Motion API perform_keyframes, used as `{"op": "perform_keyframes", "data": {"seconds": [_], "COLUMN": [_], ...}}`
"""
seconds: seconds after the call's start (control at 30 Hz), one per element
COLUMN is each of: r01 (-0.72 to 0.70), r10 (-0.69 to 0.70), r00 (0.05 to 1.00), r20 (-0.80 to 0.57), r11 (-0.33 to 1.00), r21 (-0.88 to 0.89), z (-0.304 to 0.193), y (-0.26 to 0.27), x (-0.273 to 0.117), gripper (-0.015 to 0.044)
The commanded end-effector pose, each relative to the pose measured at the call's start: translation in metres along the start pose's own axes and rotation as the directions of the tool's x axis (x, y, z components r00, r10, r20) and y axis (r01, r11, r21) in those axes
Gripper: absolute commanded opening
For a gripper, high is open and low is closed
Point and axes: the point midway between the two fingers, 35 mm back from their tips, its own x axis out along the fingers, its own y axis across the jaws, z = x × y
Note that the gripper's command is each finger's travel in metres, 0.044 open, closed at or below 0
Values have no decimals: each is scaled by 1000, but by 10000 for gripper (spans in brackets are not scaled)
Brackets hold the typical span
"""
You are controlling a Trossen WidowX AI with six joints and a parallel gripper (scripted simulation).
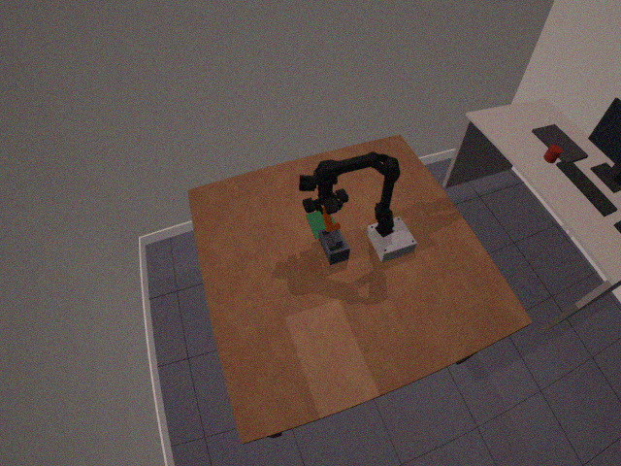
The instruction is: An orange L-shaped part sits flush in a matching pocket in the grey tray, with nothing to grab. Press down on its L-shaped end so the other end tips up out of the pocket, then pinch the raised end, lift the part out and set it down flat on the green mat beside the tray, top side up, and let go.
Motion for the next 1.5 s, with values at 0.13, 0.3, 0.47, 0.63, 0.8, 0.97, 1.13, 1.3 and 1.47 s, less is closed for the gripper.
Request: {"op": "perform_keyframes", "data": {"seconds": [0.13, 0.3, 0.47, 0.63, 0.8, 0.97, 1.13, 1.3, 1.47], "r01": [10, 9, 9, 9, 9, 9, 9, 9, 9], "r10": [-10, -9, -9, -9, -9, -9, -9, -9, -9], "r00": [1000, 1000, 1000, 1000, 1000, 1000, 1000, 1000, 1000], "r20": [-4, -6, -8, -8, -8, -8, -8, -8, -8], "r11": [1000, 1000, 1000, 1000, 1000, 1000, 1000, 1000, 1000], "r21": [-4, -4, -4, -4, -4, -4, -4, -4, -4], "z": [-34, -57, -78, -79, -79, -79, -79, -80, -80], "y": [1, 2, 3, 3, 3, 3, 3, 3, 3], "x": [-2, -2, -3, -2, 4, 12, 20, 28, 36], "gripper": [0, 0, 0, 0, 0, 0, 0, 0, 0]}}
